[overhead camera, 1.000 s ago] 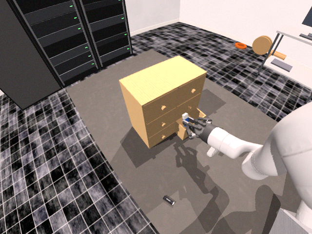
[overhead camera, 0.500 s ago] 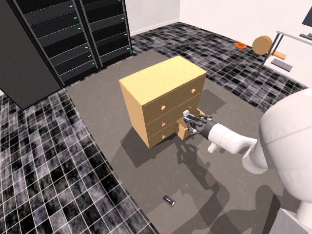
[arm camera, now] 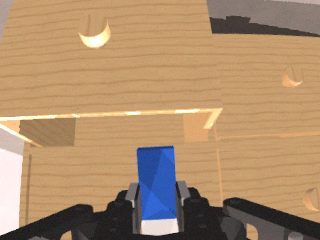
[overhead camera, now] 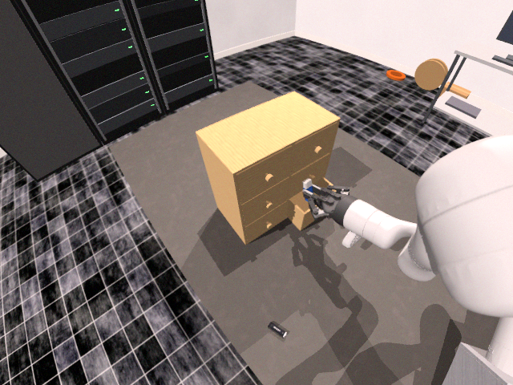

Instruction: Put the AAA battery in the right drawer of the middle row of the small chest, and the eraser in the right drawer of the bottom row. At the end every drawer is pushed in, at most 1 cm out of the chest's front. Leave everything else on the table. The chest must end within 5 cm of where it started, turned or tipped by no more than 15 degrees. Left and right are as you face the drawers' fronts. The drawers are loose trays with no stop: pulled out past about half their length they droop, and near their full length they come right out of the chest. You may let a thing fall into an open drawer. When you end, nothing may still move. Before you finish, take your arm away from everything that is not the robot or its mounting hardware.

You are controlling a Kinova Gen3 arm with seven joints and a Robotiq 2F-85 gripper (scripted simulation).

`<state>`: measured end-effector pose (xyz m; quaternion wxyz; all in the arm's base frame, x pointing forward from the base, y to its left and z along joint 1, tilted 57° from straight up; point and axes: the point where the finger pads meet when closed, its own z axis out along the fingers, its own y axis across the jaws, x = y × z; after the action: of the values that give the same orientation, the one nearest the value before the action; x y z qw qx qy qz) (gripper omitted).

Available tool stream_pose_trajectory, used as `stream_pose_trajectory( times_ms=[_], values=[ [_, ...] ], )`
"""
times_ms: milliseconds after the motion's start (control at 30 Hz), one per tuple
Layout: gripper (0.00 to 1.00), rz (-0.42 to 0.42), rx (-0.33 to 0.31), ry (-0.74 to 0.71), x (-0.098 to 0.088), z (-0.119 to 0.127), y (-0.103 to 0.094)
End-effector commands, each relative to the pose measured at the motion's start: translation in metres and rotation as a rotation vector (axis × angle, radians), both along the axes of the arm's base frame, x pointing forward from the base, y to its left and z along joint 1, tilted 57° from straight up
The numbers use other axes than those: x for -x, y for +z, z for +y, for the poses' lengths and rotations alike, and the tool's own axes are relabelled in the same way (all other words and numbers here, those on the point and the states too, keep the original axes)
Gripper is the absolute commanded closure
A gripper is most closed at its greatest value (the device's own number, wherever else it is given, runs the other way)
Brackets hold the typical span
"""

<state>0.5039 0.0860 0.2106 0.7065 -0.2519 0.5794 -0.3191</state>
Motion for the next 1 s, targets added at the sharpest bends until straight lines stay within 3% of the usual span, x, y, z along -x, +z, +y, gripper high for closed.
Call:
stream_pose_trajectory(
  times_ms=[0,967],
  values=[
    [0.81,0.0,-0.008,0.0,-0.0005,-0.0021,0.0031],
    [0.81,0.0,-0.008,0.001,-0.002,-0.0035,0.0059]
  ],
)
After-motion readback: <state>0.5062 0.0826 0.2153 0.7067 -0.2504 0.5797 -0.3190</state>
